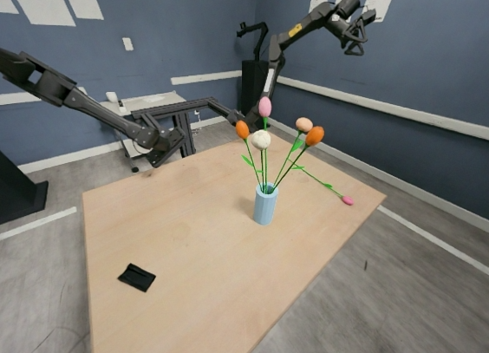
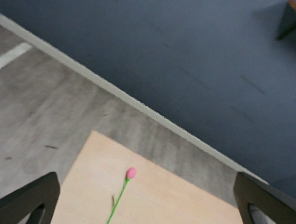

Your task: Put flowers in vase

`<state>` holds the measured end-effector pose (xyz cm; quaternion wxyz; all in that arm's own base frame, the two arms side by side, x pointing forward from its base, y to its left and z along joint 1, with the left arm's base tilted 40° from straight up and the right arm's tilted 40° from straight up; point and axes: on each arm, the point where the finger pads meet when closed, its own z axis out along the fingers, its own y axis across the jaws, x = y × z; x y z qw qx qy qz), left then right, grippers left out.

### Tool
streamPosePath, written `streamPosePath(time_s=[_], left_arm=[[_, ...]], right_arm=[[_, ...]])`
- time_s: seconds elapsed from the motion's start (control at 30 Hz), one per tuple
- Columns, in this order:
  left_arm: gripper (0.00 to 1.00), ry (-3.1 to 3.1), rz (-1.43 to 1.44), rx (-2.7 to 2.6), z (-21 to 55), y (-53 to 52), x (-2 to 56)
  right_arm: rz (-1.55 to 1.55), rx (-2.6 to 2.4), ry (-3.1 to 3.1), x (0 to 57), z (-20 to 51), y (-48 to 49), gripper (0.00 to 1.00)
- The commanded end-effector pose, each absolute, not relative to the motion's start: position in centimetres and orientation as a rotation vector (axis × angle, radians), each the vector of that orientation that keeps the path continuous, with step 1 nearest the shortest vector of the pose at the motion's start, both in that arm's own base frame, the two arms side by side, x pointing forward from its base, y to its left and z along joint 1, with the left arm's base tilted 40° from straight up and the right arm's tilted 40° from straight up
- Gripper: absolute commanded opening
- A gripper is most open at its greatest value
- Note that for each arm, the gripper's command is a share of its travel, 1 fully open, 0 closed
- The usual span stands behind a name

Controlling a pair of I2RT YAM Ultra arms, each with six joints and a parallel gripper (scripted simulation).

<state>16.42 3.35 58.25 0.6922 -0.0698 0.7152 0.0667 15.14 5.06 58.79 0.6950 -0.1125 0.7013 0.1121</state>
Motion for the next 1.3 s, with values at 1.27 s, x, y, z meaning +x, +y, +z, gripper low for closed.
streamPosePath(time_s=[1.27], left_arm=[[1.00, 1.320, 0.961, -0.923, 60.0, 13.6, 4.8]], right_arm=[[0.083, -0.078, 1.551, 15.4, 59.7, 1.7, 1.00]])
